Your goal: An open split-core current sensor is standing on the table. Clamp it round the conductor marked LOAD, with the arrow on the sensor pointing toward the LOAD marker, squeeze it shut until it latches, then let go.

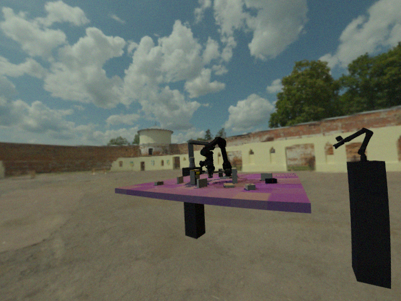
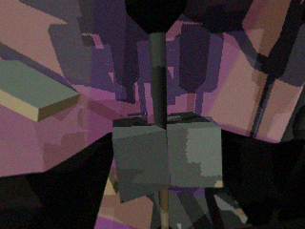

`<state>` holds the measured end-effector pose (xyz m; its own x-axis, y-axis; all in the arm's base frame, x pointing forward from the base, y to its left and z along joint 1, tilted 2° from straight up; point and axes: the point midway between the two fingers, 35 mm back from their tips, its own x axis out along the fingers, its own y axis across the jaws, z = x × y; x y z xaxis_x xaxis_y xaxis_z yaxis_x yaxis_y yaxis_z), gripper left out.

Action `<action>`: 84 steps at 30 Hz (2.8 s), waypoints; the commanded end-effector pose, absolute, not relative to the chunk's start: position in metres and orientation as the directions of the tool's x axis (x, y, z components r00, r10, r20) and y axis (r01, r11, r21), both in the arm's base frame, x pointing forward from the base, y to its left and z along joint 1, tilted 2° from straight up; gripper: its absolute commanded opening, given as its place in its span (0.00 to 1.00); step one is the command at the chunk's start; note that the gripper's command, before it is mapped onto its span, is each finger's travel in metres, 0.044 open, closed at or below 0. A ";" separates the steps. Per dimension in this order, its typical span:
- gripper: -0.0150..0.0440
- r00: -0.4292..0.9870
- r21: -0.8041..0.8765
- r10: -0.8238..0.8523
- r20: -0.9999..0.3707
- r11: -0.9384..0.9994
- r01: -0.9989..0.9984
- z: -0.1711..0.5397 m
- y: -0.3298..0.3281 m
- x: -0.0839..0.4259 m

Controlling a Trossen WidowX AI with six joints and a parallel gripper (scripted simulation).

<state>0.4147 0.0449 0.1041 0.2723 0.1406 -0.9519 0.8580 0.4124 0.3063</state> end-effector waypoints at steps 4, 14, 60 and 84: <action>0.25 0.303 0.326 0.123 -0.945 0.406 0.854 0.112 0.037 0.418; 0.25 0.303 0.326 0.123 -0.945 0.406 0.854 0.112 0.037 0.418; 0.25 0.303 0.326 0.123 -0.945 0.406 0.854 0.112 0.037 0.418; 0.25 0.273 0.307 0.141 -0.952 0.412 0.858 0.104 0.045 0.415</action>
<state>0.4136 0.0455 0.1038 0.2681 0.1428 -0.9528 0.8586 0.4132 0.3035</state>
